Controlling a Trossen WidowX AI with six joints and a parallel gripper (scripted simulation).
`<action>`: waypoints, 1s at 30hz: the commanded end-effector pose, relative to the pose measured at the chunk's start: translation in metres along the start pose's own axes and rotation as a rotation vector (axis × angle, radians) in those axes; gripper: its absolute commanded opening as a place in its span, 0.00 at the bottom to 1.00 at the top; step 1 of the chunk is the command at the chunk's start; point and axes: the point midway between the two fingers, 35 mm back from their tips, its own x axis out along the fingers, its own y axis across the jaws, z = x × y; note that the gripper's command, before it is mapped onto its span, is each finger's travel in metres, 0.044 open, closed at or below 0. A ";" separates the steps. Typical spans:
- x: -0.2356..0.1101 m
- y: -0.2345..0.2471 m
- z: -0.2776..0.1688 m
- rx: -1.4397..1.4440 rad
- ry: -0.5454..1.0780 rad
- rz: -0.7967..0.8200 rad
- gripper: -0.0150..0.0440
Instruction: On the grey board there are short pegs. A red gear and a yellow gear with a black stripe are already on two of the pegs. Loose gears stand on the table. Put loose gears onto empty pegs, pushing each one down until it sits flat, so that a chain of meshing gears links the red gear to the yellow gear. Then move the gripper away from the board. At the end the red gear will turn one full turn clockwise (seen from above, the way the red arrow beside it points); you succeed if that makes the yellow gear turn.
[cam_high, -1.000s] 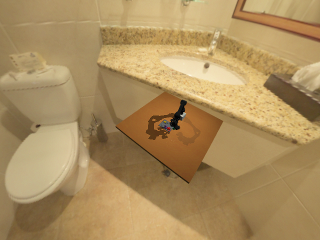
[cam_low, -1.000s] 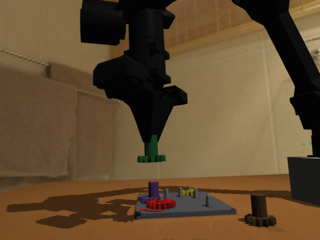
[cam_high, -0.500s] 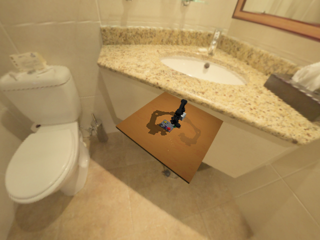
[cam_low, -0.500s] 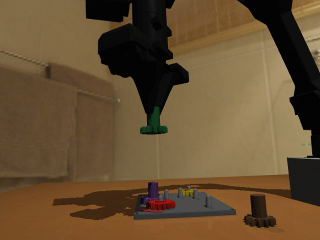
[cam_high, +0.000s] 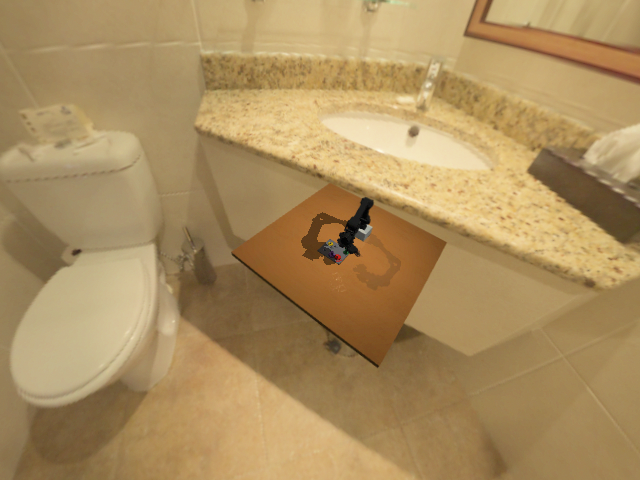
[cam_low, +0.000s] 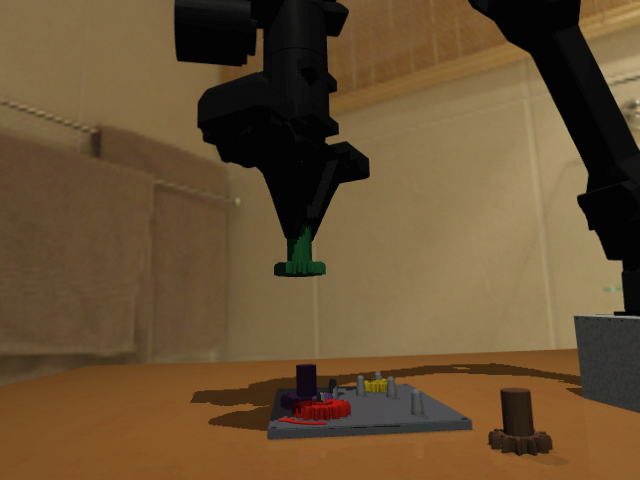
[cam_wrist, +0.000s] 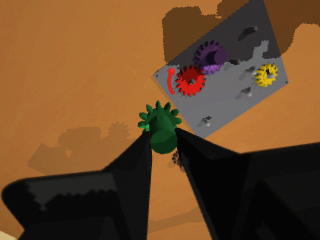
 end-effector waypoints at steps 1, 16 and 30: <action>0.005 -0.010 0.005 -0.006 -0.001 0.002 0.25; 0.026 -0.049 0.026 -0.006 -0.003 -0.002 0.25; 0.046 -0.087 0.039 -0.006 -0.004 -0.006 0.25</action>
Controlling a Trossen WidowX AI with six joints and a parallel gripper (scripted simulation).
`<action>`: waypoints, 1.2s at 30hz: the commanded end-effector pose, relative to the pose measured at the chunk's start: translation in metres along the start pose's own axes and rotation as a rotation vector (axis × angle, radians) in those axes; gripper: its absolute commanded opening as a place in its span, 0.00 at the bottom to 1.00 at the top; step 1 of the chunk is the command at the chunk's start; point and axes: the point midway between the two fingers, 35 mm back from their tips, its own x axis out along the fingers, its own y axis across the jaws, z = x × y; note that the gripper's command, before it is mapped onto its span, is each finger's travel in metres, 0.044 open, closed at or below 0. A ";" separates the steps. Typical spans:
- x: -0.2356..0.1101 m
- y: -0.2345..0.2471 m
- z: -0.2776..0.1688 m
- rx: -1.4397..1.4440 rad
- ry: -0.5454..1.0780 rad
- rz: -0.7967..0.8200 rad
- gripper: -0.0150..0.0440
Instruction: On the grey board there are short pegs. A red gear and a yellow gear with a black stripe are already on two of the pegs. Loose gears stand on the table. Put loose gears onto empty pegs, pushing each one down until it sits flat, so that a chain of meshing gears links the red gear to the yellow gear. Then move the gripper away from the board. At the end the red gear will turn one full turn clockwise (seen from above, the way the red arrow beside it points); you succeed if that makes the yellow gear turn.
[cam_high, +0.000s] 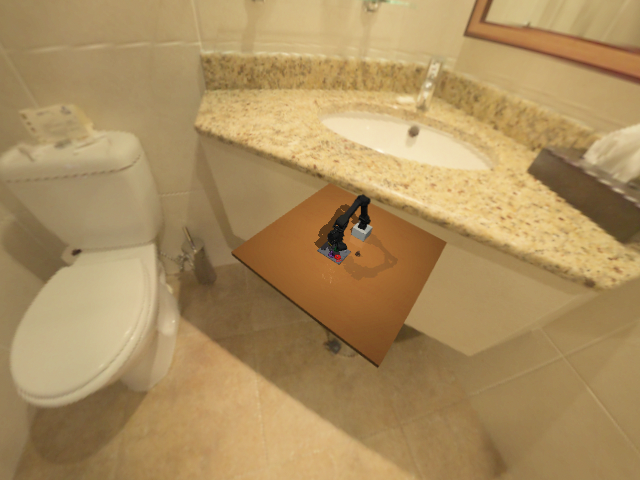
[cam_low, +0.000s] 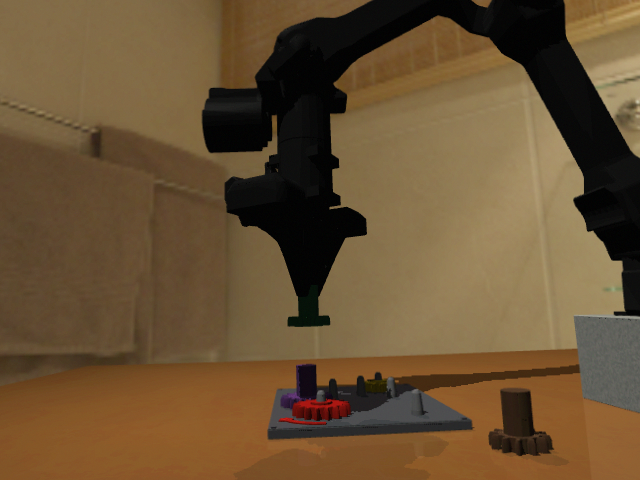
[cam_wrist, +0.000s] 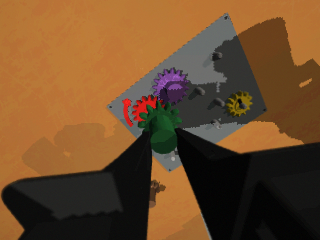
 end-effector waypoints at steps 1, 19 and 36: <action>0.005 -0.012 0.002 -0.007 -0.005 -0.003 0.25; 0.029 -0.063 0.009 -0.006 -0.004 -0.008 0.25; 0.030 -0.067 0.010 -0.234 -0.003 -0.008 0.25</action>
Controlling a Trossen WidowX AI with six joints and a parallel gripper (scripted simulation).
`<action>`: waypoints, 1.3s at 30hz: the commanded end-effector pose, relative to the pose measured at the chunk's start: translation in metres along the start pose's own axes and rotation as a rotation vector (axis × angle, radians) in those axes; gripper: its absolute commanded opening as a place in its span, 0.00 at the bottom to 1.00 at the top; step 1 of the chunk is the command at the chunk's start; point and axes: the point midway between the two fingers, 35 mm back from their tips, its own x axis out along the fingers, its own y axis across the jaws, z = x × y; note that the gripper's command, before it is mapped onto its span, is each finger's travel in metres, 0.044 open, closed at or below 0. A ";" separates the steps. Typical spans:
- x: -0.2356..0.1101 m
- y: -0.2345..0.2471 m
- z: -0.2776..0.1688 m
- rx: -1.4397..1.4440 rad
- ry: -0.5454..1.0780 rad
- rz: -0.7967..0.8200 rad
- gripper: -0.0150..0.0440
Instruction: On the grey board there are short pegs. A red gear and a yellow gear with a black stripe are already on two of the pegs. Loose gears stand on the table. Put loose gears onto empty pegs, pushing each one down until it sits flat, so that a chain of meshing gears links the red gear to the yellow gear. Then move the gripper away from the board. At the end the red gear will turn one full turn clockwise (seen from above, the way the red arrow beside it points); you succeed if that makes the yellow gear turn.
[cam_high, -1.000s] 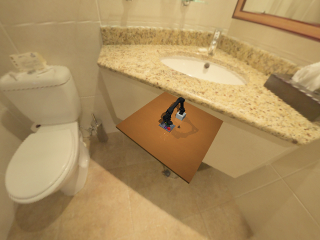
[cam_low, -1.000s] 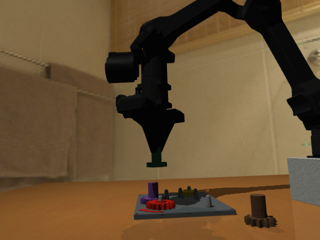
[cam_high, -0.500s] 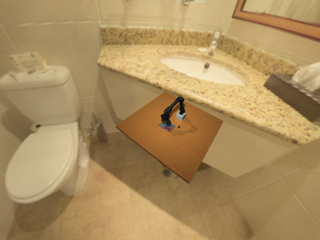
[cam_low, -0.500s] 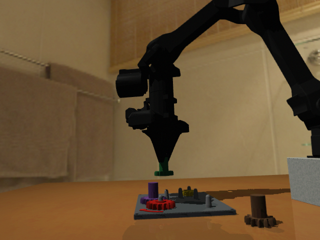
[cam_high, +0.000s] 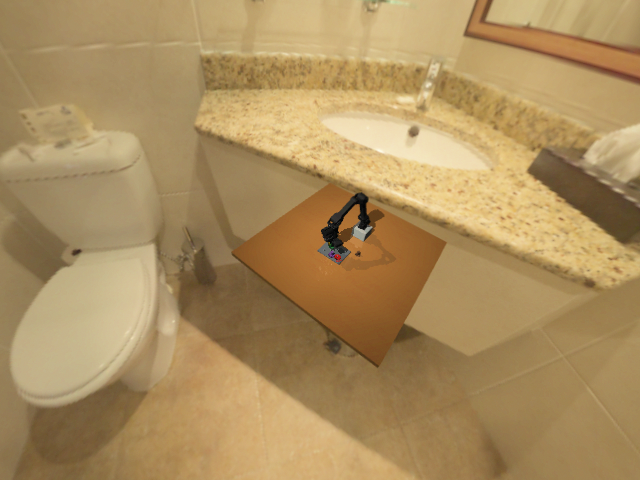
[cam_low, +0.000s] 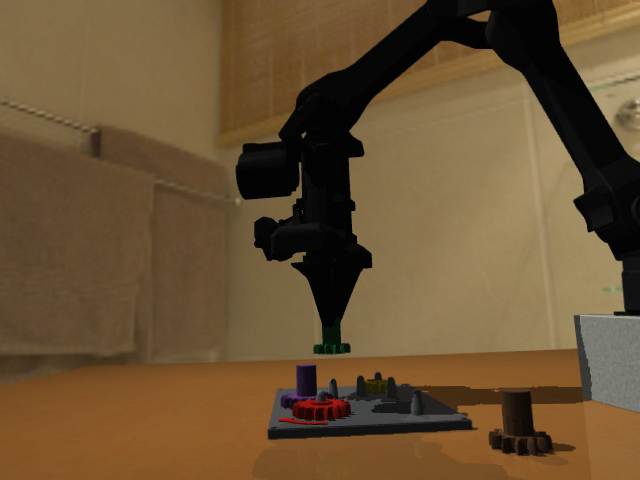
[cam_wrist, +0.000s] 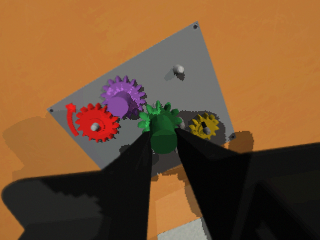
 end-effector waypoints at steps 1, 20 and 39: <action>-0.001 -0.001 0.001 -0.114 -0.007 -0.005 0.25; -0.002 -0.001 0.000 -0.668 -0.005 -0.006 0.25; 0.003 0.000 0.000 -0.929 -0.005 -0.007 0.25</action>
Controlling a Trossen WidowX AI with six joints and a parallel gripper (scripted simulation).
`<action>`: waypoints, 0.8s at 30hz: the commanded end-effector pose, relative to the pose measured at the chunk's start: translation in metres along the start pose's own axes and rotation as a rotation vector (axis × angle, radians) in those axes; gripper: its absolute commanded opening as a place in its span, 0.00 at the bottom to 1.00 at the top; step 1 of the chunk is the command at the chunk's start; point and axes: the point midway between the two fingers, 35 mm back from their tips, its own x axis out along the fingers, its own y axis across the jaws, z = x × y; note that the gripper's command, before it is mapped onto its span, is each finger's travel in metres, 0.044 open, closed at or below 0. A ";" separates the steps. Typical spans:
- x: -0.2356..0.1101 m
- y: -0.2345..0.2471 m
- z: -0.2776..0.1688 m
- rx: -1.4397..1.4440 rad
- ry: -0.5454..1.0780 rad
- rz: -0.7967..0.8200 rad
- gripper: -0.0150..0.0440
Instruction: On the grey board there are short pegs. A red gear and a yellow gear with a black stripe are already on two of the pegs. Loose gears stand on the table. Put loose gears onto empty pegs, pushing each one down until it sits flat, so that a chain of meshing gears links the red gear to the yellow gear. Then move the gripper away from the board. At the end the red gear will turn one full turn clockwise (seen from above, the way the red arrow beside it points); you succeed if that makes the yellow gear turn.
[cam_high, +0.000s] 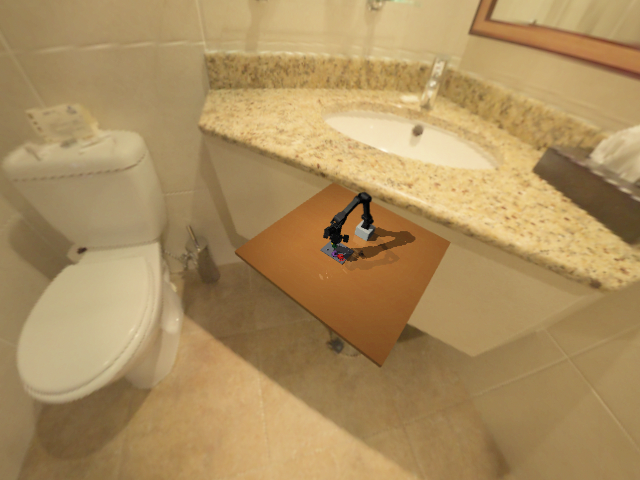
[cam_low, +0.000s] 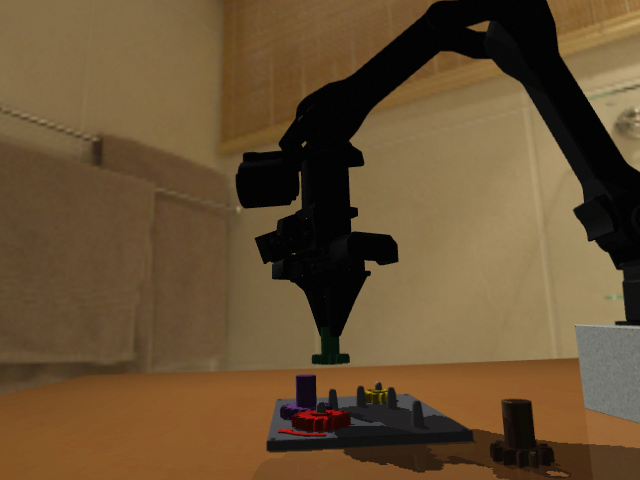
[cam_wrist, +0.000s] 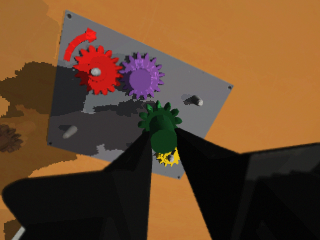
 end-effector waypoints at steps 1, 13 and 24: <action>0.004 0.000 -0.001 -0.094 0.003 -0.004 0.25; 0.021 -0.001 -0.001 -0.234 0.004 -0.003 0.25; 0.036 0.000 -0.001 -0.029 0.003 -0.004 0.25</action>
